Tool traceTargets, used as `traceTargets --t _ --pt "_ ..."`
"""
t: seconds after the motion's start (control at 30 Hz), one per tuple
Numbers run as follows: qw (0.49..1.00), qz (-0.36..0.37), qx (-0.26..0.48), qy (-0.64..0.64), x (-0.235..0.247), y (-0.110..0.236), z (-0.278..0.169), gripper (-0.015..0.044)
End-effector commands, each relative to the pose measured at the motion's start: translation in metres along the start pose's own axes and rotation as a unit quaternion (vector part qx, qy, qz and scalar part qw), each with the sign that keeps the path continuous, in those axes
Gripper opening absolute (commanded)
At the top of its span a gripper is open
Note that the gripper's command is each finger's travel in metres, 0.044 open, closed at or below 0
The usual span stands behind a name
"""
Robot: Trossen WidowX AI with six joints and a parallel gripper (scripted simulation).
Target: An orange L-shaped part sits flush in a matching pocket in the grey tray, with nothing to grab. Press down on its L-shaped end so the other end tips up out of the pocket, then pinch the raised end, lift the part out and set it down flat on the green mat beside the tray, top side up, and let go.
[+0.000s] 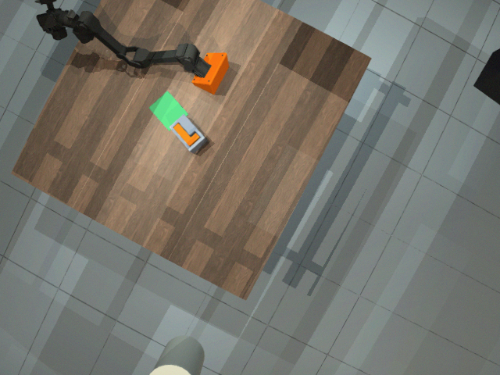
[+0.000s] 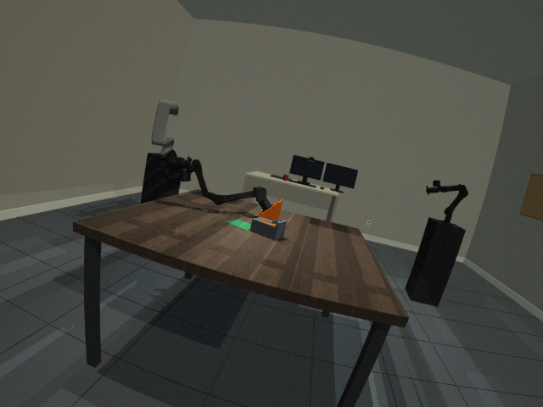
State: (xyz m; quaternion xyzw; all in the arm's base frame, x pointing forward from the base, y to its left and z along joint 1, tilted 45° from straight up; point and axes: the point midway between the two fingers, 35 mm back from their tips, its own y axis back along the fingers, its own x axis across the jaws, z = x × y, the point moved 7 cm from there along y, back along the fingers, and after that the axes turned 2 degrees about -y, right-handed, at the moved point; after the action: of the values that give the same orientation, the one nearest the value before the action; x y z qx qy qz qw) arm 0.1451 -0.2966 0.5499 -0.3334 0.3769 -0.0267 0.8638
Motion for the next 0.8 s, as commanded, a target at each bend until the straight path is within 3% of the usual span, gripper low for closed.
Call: traceTargets --t 0.0,0.27,0.57,0.77 --pt "1.000 -0.008 -0.004 0.001 -0.006 0.001 0.001 0.0374" --pt "0.986 -0.152 -0.046 0.046 -0.100 0.034 0.022 0.0180" --pt "0.902 -0.379 -0.160 0.132 -0.228 0.136 0.085 0.0180" --pt "0.838 -0.471 -0.197 0.193 -0.260 0.193 0.115 0.0180"
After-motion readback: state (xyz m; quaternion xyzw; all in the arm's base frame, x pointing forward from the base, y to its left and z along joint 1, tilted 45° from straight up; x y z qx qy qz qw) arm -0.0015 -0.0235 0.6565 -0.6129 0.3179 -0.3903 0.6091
